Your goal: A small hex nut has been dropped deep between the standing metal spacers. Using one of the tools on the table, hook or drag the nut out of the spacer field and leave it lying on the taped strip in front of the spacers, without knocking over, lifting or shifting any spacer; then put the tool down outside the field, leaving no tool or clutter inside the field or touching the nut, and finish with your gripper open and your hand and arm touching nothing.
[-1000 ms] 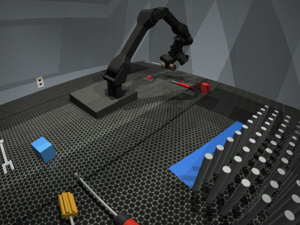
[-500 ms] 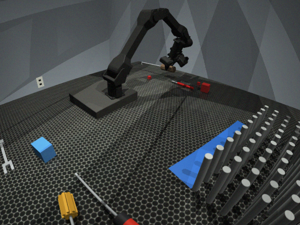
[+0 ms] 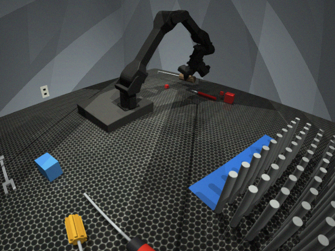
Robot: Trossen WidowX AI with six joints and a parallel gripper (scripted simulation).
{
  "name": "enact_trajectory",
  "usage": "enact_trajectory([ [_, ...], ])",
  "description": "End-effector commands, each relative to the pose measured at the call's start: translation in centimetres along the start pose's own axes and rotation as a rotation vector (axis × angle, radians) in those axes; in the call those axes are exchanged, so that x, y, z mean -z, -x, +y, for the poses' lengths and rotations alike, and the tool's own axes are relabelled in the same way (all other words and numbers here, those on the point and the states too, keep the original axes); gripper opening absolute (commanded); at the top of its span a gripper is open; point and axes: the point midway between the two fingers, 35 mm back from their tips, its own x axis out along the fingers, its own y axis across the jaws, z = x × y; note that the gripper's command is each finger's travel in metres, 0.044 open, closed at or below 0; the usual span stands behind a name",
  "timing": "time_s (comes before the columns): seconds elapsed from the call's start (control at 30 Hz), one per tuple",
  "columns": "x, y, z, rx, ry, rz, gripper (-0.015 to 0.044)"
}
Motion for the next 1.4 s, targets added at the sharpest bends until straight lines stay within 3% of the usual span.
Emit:
enact_trajectory([
  [0.0,0.0,-0.3,0.0,-0.004,0.005,0.008,0.0000],
  [1.17,-0.9,-2.6,-1.0,-0.003,0.005,0.008,0.0000],
  [1.37,-1.0,-2.4,-1.0,0.000,0.000,0.000,0.0158],
])
